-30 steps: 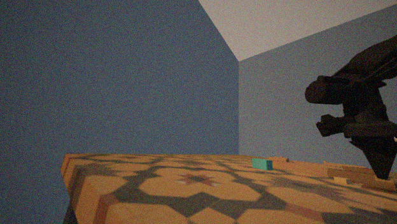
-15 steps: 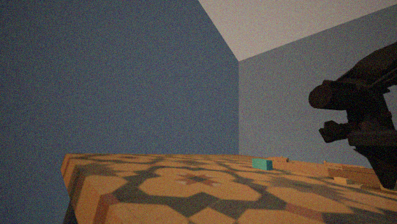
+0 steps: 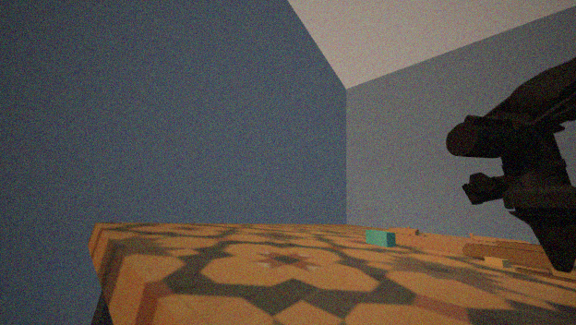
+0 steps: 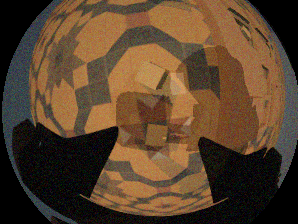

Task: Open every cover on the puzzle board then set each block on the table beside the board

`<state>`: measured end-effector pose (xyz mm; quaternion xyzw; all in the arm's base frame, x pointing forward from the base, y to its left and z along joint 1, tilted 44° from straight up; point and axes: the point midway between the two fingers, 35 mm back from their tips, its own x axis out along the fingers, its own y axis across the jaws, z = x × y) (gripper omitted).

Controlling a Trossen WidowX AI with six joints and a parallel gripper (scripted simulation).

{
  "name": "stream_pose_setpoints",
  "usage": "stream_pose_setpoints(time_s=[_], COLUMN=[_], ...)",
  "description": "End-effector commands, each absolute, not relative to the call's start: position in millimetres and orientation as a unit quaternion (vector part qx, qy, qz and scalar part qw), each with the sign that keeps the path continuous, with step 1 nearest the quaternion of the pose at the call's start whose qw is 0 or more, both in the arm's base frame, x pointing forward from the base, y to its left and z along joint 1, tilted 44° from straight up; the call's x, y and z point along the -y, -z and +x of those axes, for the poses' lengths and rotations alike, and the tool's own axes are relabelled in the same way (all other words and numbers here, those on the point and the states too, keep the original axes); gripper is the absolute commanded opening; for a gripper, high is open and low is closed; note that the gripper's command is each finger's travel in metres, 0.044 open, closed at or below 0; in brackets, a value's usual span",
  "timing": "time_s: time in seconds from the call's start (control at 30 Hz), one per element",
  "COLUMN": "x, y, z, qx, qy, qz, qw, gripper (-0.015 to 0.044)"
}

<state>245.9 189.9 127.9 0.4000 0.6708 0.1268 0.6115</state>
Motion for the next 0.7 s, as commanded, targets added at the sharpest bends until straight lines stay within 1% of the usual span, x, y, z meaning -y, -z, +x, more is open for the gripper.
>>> stream_pose_setpoints(time_s=[0.0, 0.67], x=[-183.2, -141.1], y=[-138.2, -179.4], z=[248.6, 240.8], qx=[-0.667, -0.669], qy=[-0.131, -0.127], qz=[0.400, 0.401], qw=[0.615, 0.613], gripper=[0.0440, 0.0440])
